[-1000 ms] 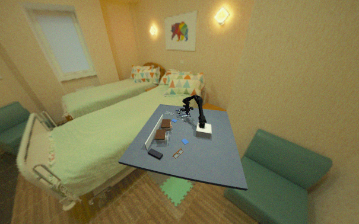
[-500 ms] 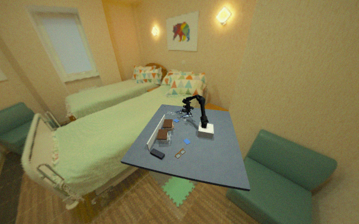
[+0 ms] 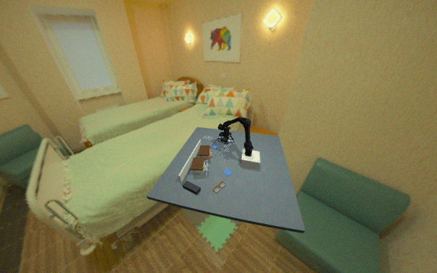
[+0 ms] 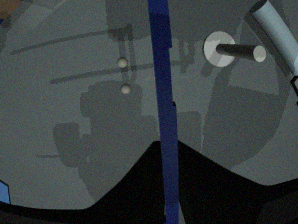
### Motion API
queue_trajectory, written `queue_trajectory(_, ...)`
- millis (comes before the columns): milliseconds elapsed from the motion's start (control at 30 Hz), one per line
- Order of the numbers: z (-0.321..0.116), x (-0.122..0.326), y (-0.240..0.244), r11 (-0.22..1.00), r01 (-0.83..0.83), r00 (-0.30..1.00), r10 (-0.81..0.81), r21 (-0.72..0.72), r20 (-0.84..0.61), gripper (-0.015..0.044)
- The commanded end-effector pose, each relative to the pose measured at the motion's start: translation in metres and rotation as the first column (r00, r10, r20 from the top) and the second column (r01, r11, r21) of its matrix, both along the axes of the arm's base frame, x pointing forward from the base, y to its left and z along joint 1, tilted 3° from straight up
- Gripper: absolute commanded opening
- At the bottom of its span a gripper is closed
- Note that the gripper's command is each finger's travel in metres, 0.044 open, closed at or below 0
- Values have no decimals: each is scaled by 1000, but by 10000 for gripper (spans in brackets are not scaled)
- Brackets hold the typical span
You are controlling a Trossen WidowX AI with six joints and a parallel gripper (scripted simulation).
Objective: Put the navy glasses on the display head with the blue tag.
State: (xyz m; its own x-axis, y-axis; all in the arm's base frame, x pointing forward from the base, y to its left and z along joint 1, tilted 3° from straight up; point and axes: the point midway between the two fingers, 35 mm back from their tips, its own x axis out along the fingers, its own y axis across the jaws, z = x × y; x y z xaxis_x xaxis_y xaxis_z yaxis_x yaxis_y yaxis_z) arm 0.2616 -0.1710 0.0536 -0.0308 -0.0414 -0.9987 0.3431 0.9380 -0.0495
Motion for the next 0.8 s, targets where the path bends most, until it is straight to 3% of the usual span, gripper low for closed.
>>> queue_trajectory(0,-1,2,23,989,-144,990,144,8,0,0)
queue_trajectory(500,-9,-10,107,760,-649,760,650,35,-12,0)
queue_trajectory(767,-12,-13,115,722,-691,722,692,38,-13,0)
